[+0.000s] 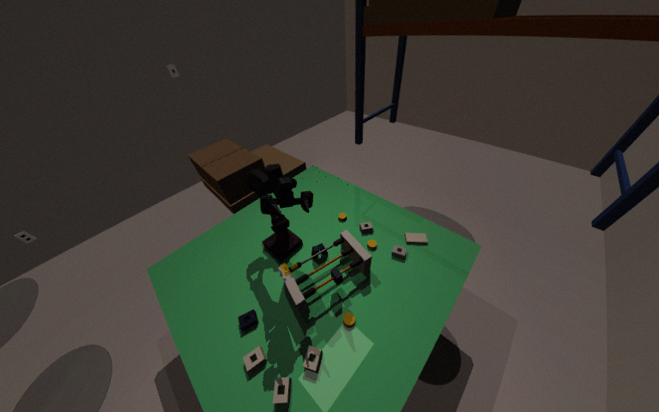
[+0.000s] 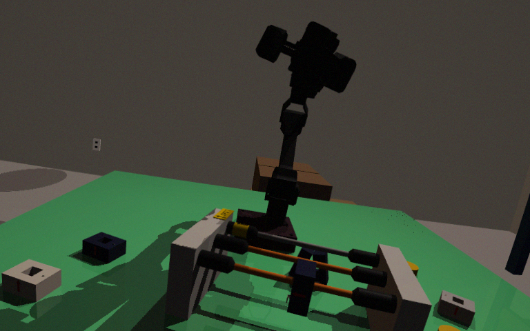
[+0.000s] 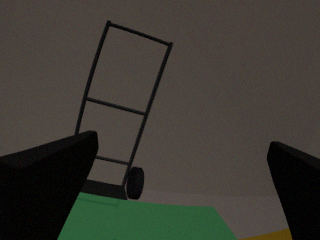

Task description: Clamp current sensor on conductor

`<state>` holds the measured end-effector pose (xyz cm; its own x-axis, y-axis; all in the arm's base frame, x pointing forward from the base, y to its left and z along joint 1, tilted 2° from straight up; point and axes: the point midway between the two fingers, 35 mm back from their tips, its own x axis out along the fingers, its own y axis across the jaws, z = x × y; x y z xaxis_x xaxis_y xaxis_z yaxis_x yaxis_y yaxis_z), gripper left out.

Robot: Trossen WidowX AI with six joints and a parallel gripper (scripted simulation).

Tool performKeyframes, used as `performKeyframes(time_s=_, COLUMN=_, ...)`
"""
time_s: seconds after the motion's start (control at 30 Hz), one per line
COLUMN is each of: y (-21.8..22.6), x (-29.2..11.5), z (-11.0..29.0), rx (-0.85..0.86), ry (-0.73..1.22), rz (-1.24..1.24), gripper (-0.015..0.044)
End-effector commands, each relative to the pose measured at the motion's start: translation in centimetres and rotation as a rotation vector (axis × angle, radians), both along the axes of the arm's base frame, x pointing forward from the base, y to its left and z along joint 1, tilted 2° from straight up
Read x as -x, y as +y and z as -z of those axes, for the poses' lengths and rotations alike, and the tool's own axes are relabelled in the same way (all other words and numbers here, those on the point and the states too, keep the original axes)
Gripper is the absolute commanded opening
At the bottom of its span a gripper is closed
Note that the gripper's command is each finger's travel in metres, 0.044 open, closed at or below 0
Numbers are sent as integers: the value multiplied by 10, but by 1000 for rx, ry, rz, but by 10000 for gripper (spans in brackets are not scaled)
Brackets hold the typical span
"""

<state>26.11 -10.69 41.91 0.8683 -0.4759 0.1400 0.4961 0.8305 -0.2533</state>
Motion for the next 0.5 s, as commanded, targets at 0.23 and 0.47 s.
performKeyframes(time_s=0.23, y=107, x=-55, z=96, rx=-275, ry=23, rz=-523, gripper=440)
performKeyframes(time_s=0.47, y=98, x=-56, z=103, rx=-286, ry=63, rz=-491, gripper=440)
